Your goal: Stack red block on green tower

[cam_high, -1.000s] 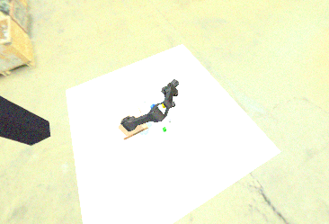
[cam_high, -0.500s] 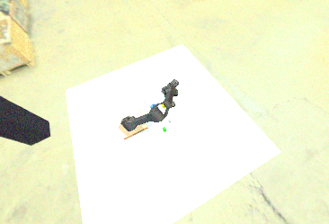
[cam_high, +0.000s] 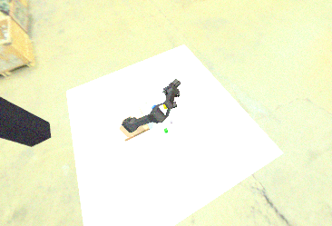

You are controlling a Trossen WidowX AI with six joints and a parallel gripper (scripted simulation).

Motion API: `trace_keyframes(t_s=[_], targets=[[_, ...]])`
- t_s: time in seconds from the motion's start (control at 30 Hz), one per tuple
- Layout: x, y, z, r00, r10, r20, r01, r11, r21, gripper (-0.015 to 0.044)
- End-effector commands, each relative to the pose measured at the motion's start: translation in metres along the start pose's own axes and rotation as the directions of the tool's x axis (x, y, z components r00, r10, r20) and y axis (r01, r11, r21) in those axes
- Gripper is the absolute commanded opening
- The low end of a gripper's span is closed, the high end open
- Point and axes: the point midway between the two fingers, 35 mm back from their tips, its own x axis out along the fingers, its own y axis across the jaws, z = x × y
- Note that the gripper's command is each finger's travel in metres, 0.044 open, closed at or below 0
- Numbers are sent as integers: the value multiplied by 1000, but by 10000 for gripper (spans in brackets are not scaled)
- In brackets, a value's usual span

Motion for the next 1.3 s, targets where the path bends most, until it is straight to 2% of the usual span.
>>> trace_keyframes(t_s=[0.0,0.1,0.4,0.53,0.7,1.27], targets=[[-22,3,1,1000,8,1,-8,1000,-2,440],[-36,3,1,1000,7,1,-7,1000,-6,440],[-37,-6,-6,998,-35,-45,35,999,-2,440],[-31,-6,-6,998,-35,-45,35,999,-2,440],[-2,-8,-7,998,-36,-44,36,999,-2,440],[17,-9,-8,998,-37,-44,37,999,-2,440]])
